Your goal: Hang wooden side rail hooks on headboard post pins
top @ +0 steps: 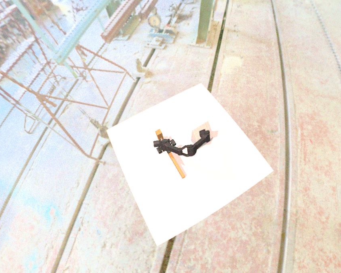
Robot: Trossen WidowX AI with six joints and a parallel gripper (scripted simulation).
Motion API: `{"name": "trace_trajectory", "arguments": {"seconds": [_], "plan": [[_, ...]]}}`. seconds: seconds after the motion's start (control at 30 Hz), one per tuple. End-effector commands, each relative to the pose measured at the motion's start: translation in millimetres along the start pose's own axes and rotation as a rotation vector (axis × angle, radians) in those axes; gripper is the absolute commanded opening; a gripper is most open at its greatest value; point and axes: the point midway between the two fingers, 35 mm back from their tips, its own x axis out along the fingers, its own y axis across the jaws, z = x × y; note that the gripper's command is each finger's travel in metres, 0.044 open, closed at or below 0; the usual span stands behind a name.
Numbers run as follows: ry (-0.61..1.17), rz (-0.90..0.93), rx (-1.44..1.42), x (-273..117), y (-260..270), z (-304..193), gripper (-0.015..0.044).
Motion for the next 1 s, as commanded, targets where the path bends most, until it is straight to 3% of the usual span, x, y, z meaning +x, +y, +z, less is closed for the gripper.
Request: {"name": "trace_trajectory", "arguments": {"seconds": [0.0, 0.97], "plan": [[0.003, -0.008, 0.000, -2.6, -1.5, -2.9, 0.0000], [0.003, -0.008, 0.000, -2.7, -1.6, -5.9, 0.0000]]}}
